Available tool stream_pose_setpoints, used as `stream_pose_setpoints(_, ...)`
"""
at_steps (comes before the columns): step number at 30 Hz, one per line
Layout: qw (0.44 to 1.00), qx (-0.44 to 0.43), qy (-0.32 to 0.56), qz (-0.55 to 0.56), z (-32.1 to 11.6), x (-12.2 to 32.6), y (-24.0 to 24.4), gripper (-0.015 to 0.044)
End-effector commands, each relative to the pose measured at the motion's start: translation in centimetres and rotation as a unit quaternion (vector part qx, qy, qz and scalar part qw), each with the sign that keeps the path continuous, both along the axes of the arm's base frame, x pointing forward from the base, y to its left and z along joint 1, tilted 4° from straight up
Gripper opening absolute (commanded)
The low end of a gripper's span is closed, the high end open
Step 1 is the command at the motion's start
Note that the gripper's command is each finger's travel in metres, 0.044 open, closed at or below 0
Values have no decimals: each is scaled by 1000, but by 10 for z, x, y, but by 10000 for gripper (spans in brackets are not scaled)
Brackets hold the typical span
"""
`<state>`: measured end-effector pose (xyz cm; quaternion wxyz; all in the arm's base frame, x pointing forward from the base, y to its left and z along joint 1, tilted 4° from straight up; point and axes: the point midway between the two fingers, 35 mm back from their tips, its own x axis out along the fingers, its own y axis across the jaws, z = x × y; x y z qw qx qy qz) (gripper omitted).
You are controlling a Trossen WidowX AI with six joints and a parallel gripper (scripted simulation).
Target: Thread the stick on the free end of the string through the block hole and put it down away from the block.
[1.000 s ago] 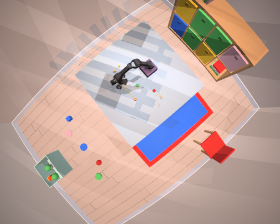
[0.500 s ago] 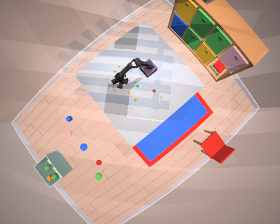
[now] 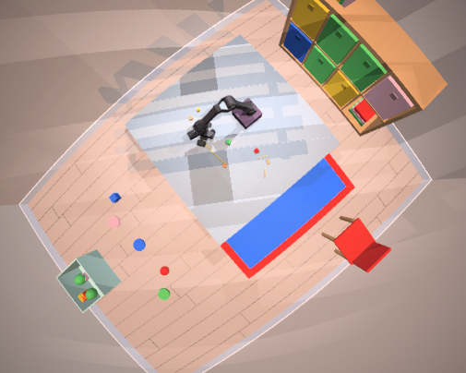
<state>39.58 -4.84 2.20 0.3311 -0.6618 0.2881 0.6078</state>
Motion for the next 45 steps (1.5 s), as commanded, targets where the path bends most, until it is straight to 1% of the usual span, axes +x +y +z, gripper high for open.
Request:
stream_pose_setpoints(1, 1000, -1, -4, 2, 0, -3, 0, 0)
stream_pose_setpoints(12, 1000, -1, -4, 2, -6, -11, 1, 0)
stream_pose_setpoints(45, 1000, 1, -2, 2, -8, -35, 38, 0)
